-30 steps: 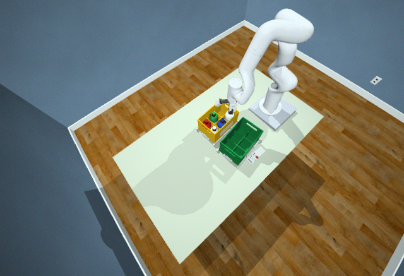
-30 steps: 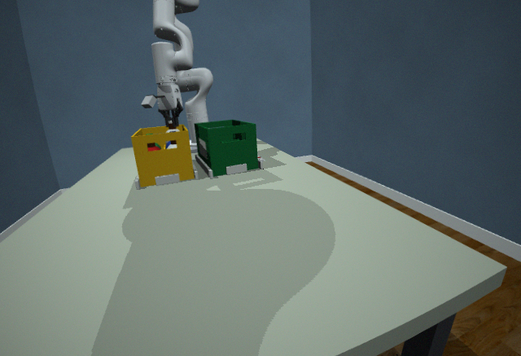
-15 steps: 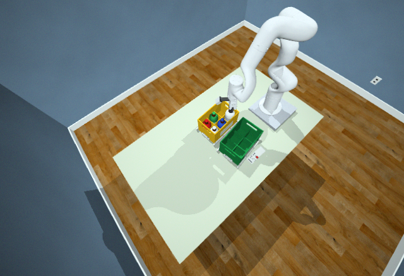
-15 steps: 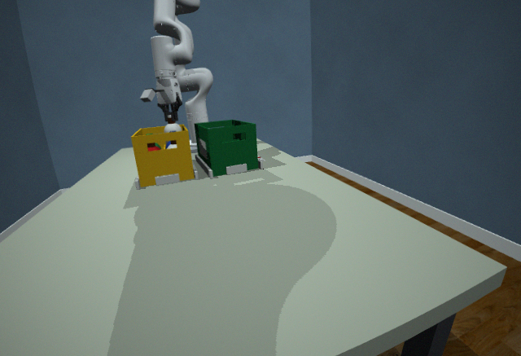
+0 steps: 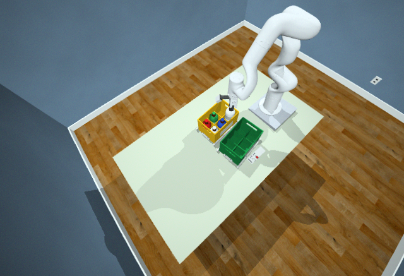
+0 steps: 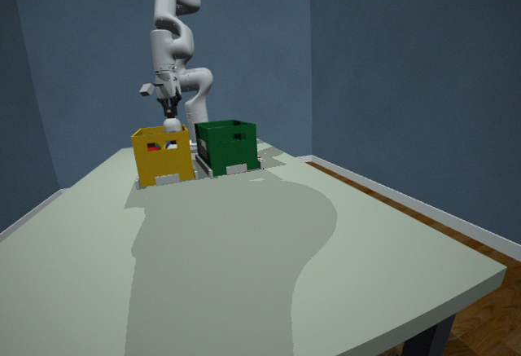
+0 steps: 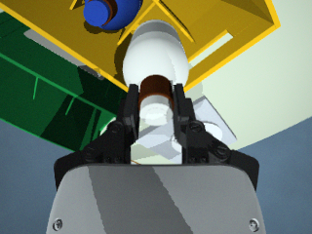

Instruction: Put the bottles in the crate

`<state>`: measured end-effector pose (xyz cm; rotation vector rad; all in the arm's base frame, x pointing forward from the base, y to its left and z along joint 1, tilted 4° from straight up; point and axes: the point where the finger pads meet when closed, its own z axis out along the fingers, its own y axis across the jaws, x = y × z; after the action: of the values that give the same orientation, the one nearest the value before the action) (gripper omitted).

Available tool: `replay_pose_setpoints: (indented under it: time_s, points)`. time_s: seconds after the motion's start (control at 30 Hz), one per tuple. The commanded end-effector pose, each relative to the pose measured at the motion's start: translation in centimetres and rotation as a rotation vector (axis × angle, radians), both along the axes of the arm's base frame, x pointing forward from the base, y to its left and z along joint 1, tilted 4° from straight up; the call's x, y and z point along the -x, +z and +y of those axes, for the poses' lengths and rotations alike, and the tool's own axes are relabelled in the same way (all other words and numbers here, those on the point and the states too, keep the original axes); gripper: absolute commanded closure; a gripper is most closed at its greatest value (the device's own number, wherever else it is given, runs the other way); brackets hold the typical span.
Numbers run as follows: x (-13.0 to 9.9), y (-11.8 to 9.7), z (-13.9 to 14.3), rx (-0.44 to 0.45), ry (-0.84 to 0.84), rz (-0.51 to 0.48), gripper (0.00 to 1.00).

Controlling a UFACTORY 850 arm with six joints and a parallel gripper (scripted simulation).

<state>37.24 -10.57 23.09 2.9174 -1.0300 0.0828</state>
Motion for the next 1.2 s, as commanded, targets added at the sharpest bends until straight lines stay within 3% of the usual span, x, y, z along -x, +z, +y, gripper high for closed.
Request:
replay_pose_setpoints:
  time_s: [0.0,1.17]
  points:
    - [-0.1,0.4,0.0,0.000,0.000,-0.002,1.00]
    - [0.1,5.4,0.3,0.000,0.000,-0.002,1.00]
